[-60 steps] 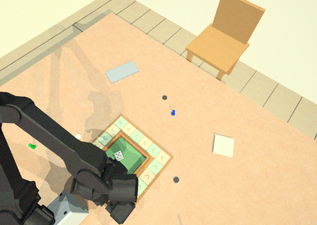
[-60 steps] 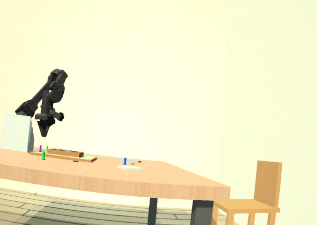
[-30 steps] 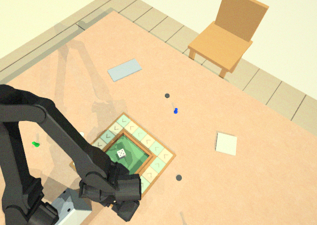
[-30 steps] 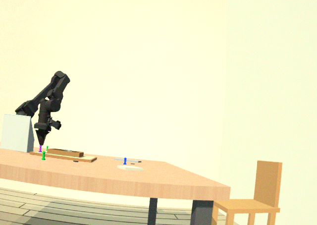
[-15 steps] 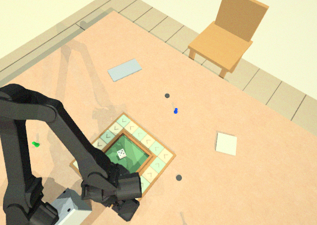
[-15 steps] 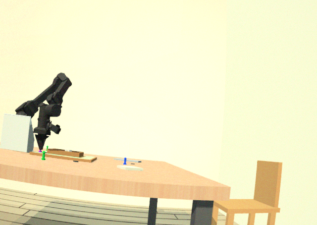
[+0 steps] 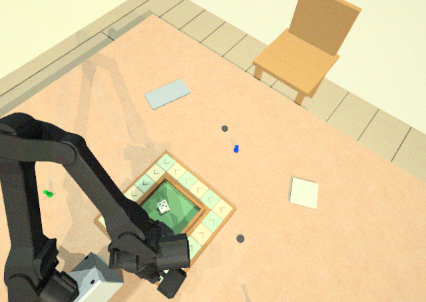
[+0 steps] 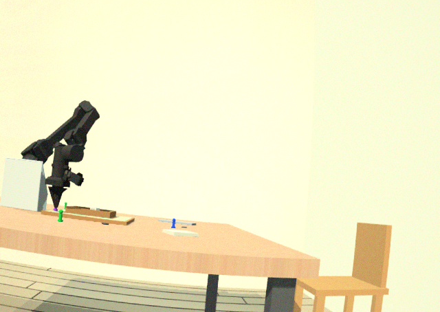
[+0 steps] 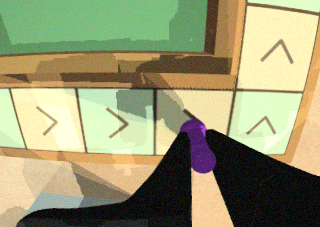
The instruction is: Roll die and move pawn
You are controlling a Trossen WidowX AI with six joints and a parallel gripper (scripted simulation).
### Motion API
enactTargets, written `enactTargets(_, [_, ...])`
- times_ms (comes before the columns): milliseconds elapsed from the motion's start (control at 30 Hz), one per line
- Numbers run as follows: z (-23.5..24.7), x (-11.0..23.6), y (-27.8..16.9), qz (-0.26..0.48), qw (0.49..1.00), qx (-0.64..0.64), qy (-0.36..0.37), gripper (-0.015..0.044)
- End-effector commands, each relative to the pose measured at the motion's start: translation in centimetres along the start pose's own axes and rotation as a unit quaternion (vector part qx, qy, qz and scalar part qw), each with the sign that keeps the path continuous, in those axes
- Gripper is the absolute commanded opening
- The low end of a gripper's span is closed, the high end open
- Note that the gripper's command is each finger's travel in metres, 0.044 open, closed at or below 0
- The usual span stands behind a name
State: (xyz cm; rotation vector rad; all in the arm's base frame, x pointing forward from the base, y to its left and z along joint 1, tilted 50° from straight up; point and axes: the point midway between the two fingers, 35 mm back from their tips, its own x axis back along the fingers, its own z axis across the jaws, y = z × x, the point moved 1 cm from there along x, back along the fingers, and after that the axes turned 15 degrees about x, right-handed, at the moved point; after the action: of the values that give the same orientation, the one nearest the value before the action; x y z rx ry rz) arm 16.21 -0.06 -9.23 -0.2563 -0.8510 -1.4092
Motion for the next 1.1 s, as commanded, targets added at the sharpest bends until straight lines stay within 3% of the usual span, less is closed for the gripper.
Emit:
enactTargets(0, [-0.5, 1.5, 0.2, 0.001, 1.0, 0.001, -0.006, 0.0])
enactTargets(600, [0.2, 12.4, -0.4, 0.002, 1.0, 0.002, -0.004, 0.0])
enactTargets(1067, [-3.7, 11.9, 3.5, 0.004, 1.0, 0.0, -0.014, 0.0])
